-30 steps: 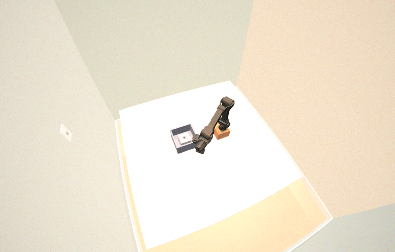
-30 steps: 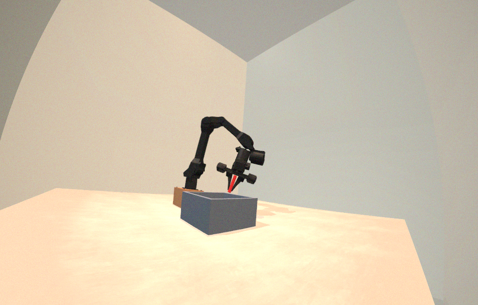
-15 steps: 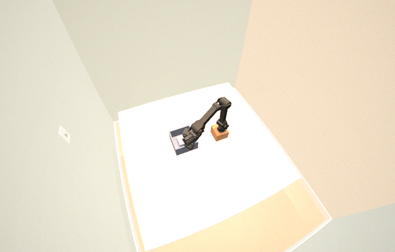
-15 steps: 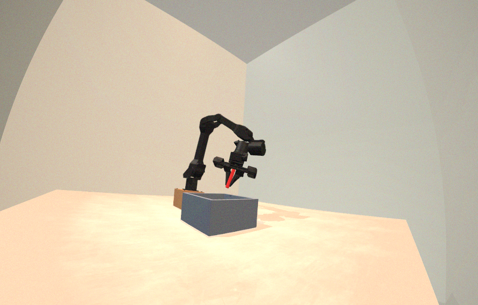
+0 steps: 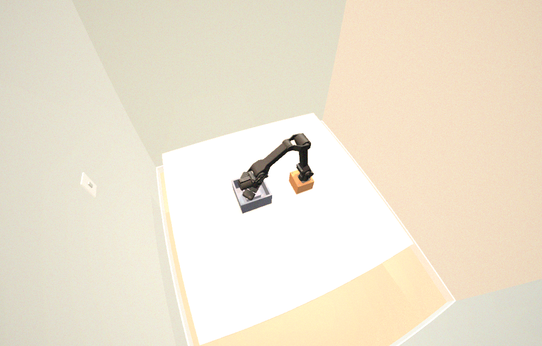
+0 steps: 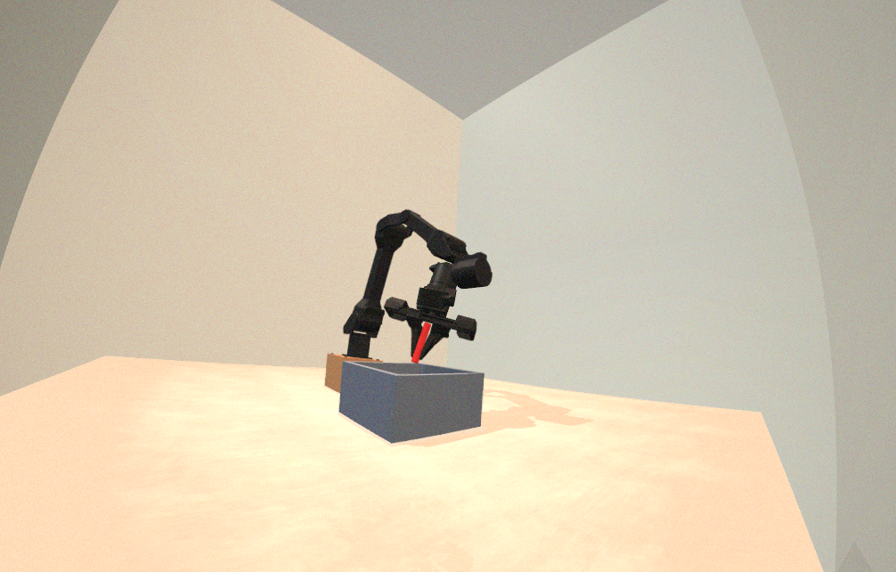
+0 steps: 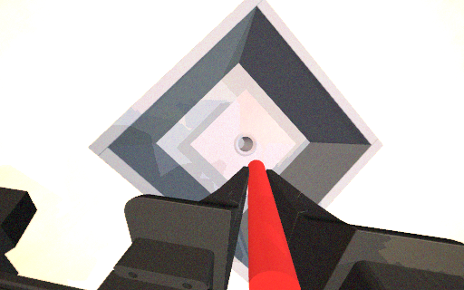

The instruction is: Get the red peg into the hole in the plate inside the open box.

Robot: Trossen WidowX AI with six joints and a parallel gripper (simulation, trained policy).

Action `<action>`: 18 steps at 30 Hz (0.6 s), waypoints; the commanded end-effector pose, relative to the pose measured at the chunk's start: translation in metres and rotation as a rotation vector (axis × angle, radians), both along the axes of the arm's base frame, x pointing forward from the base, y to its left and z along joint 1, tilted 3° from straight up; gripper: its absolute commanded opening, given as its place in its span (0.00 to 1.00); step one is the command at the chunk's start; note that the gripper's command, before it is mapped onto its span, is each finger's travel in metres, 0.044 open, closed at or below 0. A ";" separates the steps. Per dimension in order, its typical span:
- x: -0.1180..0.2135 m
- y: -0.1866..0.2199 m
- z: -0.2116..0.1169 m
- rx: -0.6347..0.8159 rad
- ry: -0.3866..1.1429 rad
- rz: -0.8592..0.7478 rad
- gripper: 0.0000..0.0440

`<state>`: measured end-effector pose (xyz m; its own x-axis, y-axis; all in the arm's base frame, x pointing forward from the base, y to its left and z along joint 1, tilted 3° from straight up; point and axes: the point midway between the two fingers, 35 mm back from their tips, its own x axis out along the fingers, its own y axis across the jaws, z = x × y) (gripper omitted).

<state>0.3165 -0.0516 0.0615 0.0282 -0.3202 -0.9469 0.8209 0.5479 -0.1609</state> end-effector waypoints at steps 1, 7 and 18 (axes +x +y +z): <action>0.005 -0.007 -0.009 0.021 0.006 0.020 0.00; 0.010 -0.015 -0.029 0.065 0.027 0.071 0.02; 0.022 -0.027 -0.047 0.124 0.048 0.137 0.40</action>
